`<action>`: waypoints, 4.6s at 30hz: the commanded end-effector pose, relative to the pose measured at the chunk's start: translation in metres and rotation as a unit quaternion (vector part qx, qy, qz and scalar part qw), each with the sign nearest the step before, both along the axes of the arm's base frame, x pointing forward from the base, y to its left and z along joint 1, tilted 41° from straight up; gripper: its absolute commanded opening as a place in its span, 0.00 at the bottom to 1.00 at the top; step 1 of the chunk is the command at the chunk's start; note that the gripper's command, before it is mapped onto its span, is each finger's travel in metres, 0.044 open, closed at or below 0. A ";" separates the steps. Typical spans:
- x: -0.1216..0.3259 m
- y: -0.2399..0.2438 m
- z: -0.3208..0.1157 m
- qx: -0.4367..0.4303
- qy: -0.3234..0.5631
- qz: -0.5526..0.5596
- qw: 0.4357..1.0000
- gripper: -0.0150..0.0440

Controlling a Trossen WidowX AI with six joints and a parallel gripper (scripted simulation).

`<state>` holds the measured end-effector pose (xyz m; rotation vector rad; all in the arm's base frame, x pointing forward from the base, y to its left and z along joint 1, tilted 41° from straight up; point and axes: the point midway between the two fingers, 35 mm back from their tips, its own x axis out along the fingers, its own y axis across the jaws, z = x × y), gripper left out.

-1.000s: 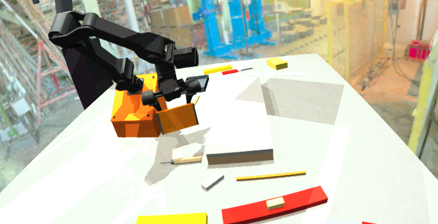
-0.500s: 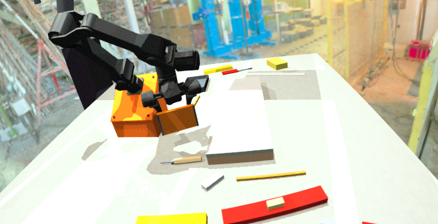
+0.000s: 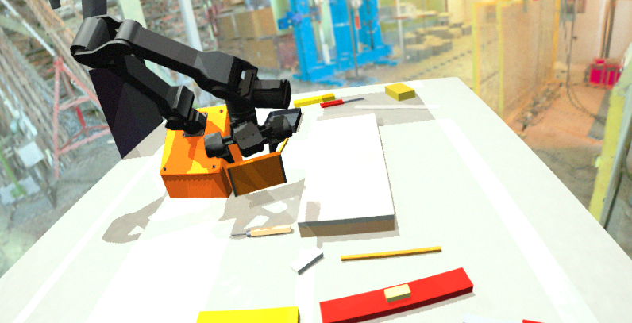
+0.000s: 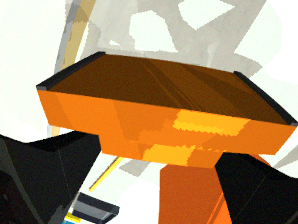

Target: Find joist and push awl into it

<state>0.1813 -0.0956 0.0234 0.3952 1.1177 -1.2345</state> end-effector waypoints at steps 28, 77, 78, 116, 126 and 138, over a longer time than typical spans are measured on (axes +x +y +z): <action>0.004 -0.004 0.003 0.097 0.037 -0.030 0.994 0.25; 0.008 -0.013 0.004 0.250 0.098 -0.082 0.960 0.25; 0.008 -0.014 0.004 0.254 0.099 -0.083 0.959 0.25; 0.009 -0.020 0.003 0.353 0.140 -0.116 0.918 0.25; 0.010 -0.021 0.003 0.381 0.151 -0.126 0.904 0.25; 0.010 -0.024 0.003 0.396 0.157 -0.133 0.895 0.25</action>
